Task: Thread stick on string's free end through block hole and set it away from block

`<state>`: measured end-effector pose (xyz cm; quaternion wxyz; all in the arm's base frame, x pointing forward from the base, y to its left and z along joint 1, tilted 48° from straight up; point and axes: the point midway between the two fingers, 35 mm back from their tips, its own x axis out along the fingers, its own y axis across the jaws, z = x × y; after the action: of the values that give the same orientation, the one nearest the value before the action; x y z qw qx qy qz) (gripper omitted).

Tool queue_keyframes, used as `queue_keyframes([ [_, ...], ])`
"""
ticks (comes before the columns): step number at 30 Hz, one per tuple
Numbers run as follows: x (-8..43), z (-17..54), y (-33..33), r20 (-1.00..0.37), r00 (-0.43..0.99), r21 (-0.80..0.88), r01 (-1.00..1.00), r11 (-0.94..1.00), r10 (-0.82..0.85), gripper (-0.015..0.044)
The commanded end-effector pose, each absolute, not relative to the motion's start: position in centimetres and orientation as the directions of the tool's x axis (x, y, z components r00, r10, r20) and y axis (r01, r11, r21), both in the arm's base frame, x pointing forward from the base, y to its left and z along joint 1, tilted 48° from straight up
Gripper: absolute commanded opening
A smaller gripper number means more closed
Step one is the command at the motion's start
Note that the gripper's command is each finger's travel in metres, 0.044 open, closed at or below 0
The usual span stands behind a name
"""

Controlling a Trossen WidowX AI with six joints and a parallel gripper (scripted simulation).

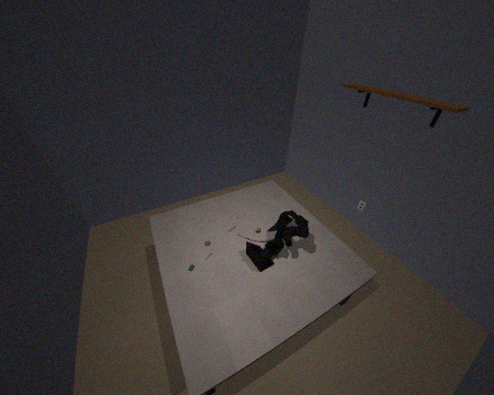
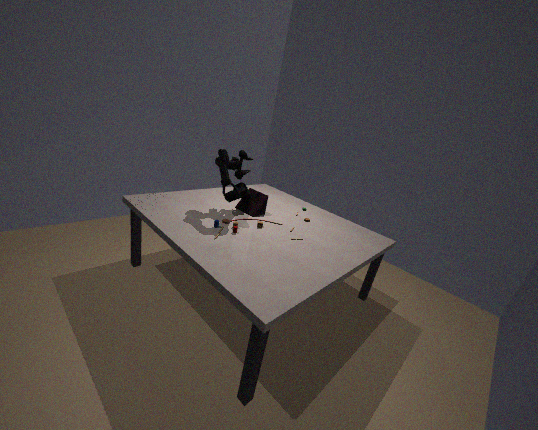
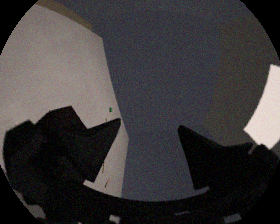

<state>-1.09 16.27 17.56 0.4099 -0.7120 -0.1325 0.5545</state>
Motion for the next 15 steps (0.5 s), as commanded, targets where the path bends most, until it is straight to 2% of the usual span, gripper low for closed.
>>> queue_keyframes([
  [1, -1.1, 17.6, 16.3, -0.681, 0.35, -0.731, -0.266, -0.629, 0.643, 0.0426],
  [3, -1.0, 17.6, 16.3, -0.681, 0.356, -0.73, -0.269, -0.628, 0.64, 0.044],
  [6, 0.6, 17.5, 16.8, -0.685, 0.44, -0.723, -0.314, -0.615, 0.581, 0.044],
  [15, 7.5, 17.2, 17.0, -0.695, 0.667, -0.682, -0.495, -0.537, 0.267, 0.044],
])
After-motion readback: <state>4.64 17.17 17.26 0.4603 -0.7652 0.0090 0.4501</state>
